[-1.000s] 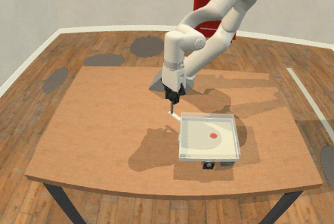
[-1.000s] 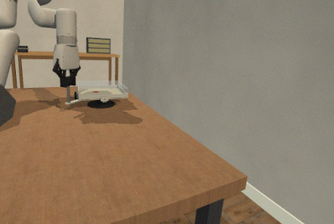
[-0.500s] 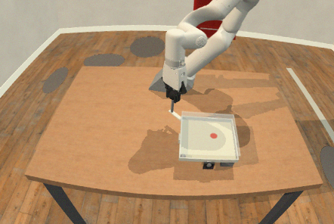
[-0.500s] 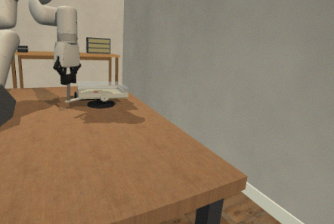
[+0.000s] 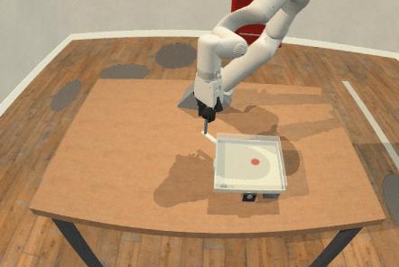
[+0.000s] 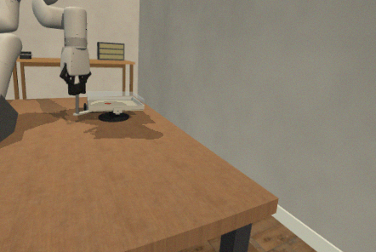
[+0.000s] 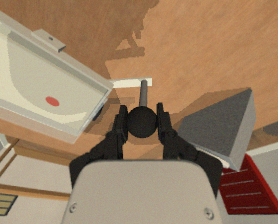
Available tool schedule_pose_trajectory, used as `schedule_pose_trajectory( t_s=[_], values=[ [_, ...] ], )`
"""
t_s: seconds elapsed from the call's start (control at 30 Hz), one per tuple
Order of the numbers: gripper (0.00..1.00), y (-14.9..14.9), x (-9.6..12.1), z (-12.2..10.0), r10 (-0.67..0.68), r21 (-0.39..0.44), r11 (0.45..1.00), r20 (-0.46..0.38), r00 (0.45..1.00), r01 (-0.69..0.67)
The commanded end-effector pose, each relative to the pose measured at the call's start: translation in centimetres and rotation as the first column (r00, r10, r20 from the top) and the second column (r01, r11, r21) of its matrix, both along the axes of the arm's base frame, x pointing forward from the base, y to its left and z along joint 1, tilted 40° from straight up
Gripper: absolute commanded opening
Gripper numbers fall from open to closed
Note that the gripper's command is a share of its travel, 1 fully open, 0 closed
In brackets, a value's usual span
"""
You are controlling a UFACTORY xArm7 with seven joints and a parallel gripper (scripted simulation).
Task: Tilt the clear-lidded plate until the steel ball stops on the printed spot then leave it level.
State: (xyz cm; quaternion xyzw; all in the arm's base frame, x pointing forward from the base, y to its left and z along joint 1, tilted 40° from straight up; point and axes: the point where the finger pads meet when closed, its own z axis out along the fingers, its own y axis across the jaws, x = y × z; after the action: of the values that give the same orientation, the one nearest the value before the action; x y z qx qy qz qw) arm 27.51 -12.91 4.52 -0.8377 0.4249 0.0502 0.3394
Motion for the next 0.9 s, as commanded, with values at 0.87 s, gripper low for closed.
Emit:
schedule_pose_trajectory(
  t_s=[0.87],
  values=[
    [0.0, 0.42, -0.19, -0.49, 0.0, 0.0, 1.0, 0.002, 1.0, 0.0]
  ],
)
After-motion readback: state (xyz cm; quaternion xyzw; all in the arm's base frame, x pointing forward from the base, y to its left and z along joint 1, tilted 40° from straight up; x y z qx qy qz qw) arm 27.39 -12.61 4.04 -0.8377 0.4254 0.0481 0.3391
